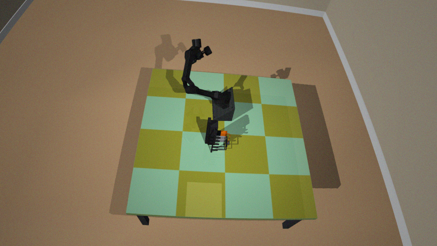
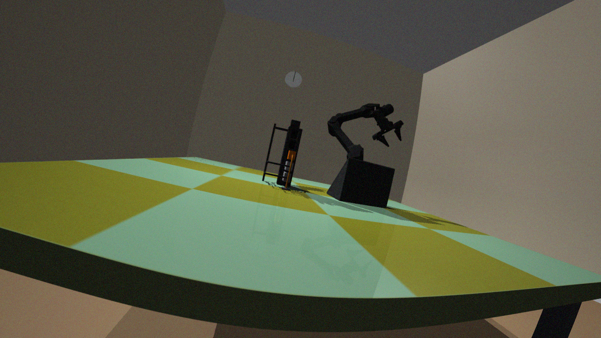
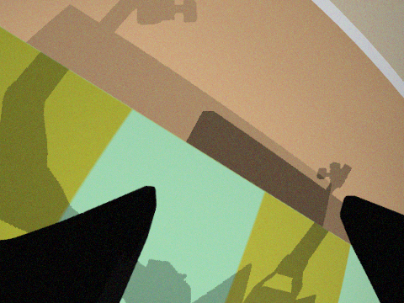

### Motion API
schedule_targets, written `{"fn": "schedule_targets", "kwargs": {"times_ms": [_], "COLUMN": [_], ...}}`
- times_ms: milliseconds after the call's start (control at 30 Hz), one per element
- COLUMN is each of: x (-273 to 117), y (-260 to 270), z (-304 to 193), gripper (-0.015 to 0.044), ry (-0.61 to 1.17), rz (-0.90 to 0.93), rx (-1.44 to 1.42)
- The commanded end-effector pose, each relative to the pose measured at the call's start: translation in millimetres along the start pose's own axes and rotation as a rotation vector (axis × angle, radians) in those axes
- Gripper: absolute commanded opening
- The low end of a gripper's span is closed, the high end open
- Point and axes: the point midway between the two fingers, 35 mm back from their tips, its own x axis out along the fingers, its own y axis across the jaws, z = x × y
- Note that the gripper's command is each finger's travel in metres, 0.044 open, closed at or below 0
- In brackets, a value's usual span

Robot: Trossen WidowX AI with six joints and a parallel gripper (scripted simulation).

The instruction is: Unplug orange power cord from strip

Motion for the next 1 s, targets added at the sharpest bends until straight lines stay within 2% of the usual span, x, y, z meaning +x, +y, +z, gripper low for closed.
{"fn": "schedule_targets", "kwargs": {"times_ms": [0,267,467,633,967], "x": [-1,-33,-77,-122,-199], "y": [-2,-105,-179,-219,-226], "z": [0,-37,-98,-165,-310], "gripper": [0.0374,0.0164,0.016,0.016,0.016], "ry": [0.0,0.045,0.132,0.218,0.374], "rz": [-0.007,-0.301,-0.527,-0.685,-0.84], "rx": [0.004,0.197,0.422,0.632,1.049]}}
